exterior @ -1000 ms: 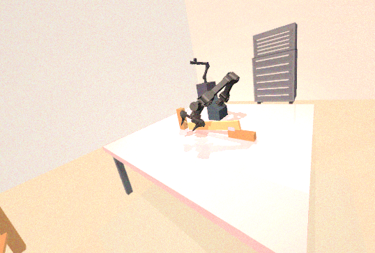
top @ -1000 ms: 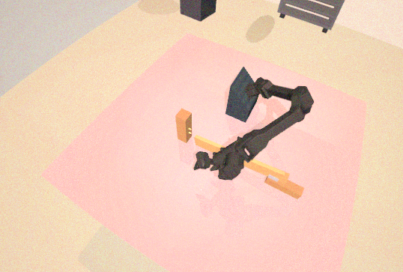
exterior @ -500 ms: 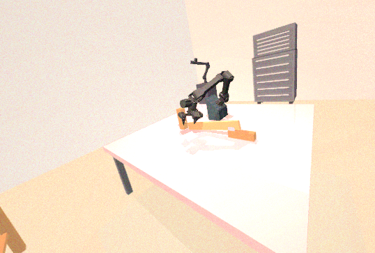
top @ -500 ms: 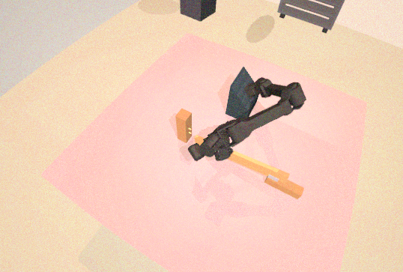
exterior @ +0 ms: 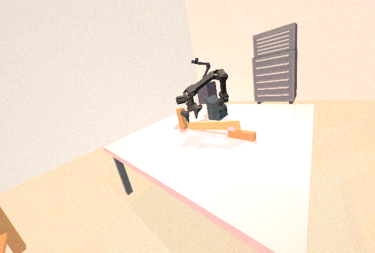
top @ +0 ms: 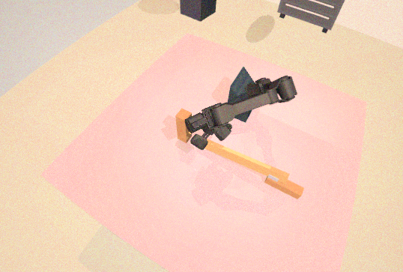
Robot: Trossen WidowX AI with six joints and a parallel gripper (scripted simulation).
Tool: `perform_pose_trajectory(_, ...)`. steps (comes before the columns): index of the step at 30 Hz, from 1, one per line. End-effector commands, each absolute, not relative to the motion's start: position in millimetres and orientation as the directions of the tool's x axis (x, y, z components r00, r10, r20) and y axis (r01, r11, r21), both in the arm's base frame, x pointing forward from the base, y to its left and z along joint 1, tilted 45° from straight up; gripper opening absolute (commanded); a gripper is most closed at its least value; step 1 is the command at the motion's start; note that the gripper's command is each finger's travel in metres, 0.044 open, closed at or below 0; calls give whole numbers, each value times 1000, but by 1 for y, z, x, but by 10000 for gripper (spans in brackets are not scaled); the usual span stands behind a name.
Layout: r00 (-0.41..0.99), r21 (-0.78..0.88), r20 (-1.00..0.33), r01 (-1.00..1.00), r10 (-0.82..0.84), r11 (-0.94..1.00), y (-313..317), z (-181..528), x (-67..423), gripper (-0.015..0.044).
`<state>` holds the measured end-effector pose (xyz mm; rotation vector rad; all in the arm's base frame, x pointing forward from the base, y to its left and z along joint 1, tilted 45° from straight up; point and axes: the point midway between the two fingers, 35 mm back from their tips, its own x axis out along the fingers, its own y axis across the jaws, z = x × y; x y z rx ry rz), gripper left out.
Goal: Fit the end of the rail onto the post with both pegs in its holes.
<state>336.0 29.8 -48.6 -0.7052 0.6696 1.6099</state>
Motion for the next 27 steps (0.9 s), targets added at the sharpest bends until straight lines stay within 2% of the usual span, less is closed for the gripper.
perform_pose_trajectory(1,-129,3,-713,-983,689,-181,26,-46,329,440)
perform_pose_trajectory(27,-128,2,-714,-984,688,-181,48,-69,329,440)
